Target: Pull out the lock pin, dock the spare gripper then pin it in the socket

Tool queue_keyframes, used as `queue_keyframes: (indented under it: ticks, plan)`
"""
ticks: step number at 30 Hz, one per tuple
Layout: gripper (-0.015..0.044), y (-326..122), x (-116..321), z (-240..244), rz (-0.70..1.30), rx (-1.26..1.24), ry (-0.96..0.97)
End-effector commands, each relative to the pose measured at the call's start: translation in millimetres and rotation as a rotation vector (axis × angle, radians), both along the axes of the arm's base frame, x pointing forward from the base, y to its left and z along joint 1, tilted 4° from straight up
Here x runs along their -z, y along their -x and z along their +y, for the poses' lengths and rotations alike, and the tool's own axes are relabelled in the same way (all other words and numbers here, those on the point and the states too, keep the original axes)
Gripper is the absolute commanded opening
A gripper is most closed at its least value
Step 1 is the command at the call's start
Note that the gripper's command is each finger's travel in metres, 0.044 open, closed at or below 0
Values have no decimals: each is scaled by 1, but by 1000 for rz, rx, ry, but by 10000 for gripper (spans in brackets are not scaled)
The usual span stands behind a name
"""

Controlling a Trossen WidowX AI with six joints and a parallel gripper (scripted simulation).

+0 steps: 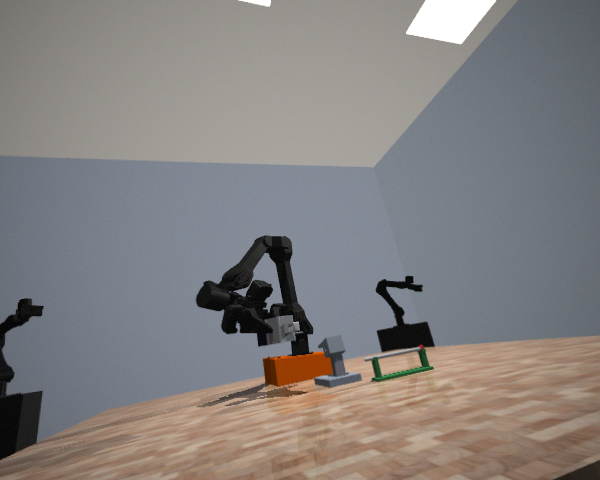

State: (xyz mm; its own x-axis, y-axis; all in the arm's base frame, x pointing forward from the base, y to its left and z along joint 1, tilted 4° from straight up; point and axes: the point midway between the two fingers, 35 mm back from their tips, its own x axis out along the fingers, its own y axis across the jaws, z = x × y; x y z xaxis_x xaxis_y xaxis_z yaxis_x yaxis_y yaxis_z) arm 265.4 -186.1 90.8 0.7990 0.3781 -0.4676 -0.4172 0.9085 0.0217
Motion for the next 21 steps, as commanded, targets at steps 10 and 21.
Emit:
queue_keyframes:
  ticks: [10,21]
  plan:
    - [0,-13,-1,17,159,-9,-70]
    - [0,-25,-4,43,395,-6,-126]
